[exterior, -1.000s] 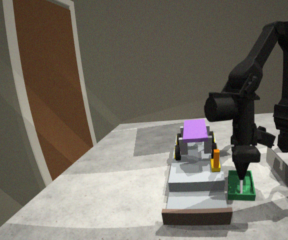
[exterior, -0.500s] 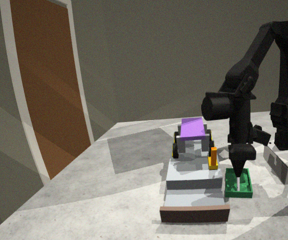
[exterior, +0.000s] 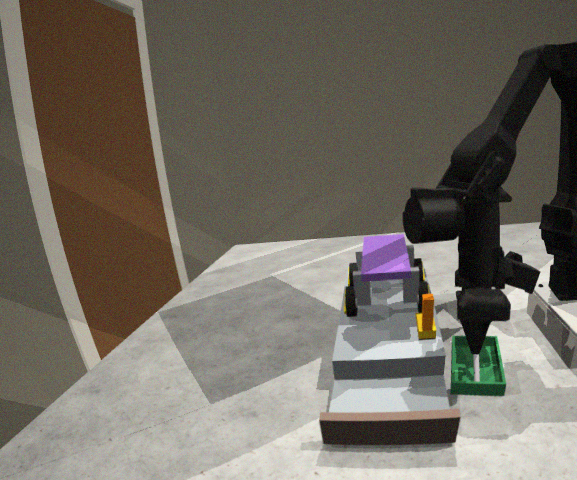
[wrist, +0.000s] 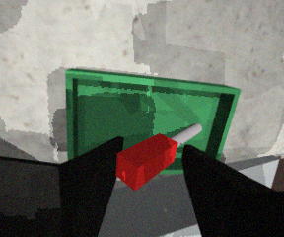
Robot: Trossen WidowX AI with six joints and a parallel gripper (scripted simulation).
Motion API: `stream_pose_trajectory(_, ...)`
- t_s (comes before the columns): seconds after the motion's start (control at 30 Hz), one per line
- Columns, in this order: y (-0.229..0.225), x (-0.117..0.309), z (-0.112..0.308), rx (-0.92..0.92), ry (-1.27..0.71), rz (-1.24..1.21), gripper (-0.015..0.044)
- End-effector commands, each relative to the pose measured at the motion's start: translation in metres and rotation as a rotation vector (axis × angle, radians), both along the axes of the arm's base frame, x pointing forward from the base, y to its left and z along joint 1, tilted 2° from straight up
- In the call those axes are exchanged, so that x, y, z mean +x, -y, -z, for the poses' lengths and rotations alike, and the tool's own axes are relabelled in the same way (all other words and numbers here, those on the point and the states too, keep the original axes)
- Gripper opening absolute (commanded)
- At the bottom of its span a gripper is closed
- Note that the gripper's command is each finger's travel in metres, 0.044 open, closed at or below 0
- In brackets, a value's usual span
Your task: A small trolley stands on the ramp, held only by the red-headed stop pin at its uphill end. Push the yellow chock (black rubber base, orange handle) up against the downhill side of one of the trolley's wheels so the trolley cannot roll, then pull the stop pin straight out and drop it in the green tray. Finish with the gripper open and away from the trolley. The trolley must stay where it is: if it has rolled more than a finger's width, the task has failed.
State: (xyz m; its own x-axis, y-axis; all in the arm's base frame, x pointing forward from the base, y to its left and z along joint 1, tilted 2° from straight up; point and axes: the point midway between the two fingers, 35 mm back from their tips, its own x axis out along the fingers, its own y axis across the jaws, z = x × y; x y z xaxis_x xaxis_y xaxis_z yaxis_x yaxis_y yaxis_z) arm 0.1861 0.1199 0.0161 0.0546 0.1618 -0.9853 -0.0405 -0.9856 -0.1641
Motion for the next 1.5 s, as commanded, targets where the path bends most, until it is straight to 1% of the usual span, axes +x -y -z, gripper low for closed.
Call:
stream_pose_trajectory(0.0,0.002,-0.001,0.002,0.002,-0.002,-0.005,0.0190)
stream_pose_trajectory(0.53,0.007,-0.004,0.009,0.002,-0.003,-0.005,0.0190)
stream_pose_trajectory(0.7,0.006,-0.002,0.007,0.001,-0.001,0.000,0.0321)
stream_pose_trajectory(0.73,0.006,-0.002,0.007,0.001,-0.001,0.000,0.0340)
stream_pose_trajectory(0.93,0.006,-0.002,0.006,0.001,-0.001,0.000,0.0340)
stream_pose_trajectory(1.13,0.007,-0.005,-0.016,0.002,-0.002,-0.005,0.0340)
stream_pose_trajectory(1.27,0.008,-0.006,-0.025,0.002,-0.002,-0.005,0.0440)
stream_pose_trajectory(1.47,0.008,-0.007,-0.045,0.002,-0.002,-0.005,0.0440)
